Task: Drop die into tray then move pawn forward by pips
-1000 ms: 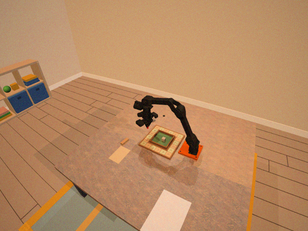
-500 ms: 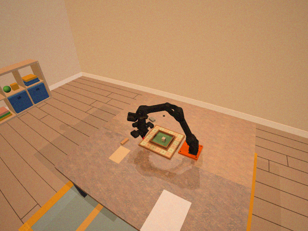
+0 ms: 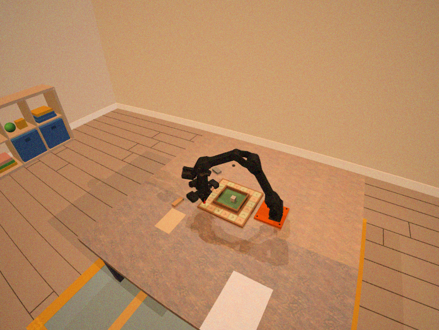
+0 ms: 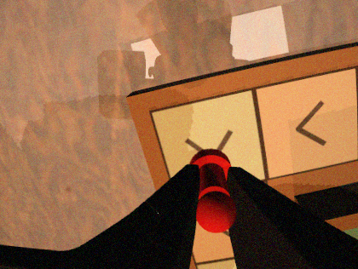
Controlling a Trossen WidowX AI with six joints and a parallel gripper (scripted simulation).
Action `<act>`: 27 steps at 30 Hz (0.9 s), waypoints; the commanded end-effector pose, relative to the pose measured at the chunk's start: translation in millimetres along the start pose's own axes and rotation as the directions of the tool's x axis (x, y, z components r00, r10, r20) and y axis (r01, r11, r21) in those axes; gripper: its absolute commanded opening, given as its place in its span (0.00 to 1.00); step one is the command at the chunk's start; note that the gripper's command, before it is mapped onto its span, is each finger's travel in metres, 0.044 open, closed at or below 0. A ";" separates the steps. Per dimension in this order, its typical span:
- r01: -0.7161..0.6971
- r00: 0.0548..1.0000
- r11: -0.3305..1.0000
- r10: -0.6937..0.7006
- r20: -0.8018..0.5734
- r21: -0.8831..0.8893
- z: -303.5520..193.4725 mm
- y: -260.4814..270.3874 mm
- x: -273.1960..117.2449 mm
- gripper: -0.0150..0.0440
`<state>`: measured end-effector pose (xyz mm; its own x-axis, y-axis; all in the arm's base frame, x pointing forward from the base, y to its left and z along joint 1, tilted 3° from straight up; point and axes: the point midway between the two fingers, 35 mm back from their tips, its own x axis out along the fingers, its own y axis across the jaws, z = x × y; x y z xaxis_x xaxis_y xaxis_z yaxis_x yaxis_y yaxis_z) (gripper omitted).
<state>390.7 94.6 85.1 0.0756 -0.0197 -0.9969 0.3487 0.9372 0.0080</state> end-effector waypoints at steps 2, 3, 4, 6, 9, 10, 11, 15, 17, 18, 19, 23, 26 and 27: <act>0.008 1.000 1.000 -0.008 -0.005 0.006 -1.0 -1.4 6.6 0.25; 0.008 1.000 1.000 -0.008 -0.005 0.006 -1.0 -1.4 6.9 0.25; 0.008 1.000 1.000 -0.008 -0.005 0.006 -1.0 -1.4 7.4 0.25; 0.008 1.000 1.000 -0.008 -0.005 0.006 -1.0 -1.4 9.2 0.25; 0.008 1.000 1.000 -0.008 -0.005 0.006 -0.9 -1.4 13.3 0.25; 0.008 1.000 1.000 -0.008 -0.005 0.006 -1.0 -1.4 14.9 0.25; 0.008 1.000 1.000 -0.008 -0.005 0.006 -1.0 -1.4 16.5 0.25; 0.008 1.000 1.000 -0.008 -0.005 0.006 -1.1 -1.5 22.6 0.25; 0.008 1.000 1.000 -0.008 -0.005 0.006 -1.1 -1.6 23.7 0.25; 0.008 1.000 1.000 -0.008 -0.005 0.006 -1.1 -1.6 23.7 0.25; -0.002 1.000 1.000 0.002 0.004 0.002 0.6 0.4 17.1 0.30; -0.002 1.000 1.000 0.002 0.004 0.002 0.6 0.4 17.1 0.48; -0.002 1.000 1.000 0.002 0.004 0.002 0.6 0.4 17.1 0.61; -0.002 1.000 1.000 0.002 0.004 0.002 0.6 0.4 17.1 0.65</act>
<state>392.6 94.4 67.5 0.0789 -0.0187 -0.9967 0.3503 0.9366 0.0102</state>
